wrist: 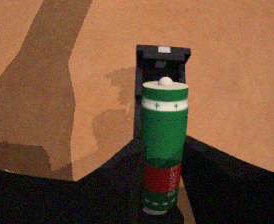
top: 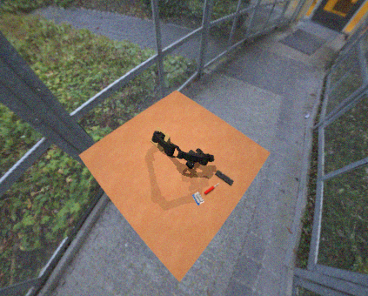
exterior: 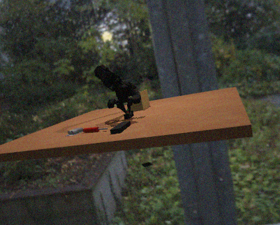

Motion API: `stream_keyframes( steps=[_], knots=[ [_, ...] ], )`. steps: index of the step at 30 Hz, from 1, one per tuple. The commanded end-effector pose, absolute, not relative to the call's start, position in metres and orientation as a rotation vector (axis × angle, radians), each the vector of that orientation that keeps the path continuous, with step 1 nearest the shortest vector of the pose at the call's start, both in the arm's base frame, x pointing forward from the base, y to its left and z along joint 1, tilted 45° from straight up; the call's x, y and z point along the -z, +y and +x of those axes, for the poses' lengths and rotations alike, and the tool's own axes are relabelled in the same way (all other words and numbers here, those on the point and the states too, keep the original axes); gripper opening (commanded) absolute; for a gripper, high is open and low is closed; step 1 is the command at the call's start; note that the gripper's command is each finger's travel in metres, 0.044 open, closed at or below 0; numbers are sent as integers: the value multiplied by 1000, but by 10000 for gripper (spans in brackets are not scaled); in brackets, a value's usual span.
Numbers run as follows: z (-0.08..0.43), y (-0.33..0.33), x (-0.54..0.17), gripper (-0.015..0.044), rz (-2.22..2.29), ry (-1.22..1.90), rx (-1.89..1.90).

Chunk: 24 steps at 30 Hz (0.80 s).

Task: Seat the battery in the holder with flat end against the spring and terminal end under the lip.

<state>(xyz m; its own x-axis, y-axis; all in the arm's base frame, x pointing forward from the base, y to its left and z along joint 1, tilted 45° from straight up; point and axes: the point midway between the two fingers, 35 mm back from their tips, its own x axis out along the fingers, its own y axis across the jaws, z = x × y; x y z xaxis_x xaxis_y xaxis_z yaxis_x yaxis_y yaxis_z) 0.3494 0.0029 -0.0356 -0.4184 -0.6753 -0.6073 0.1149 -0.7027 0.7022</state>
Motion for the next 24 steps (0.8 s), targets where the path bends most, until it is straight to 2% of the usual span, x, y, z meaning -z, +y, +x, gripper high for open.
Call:
stream_keyframes(
  steps=[1,24],
  knots=[
    [352,2,37,62,1318,-790,2130],
    [351,1,42,62,1413,-752,2063]
  ],
)
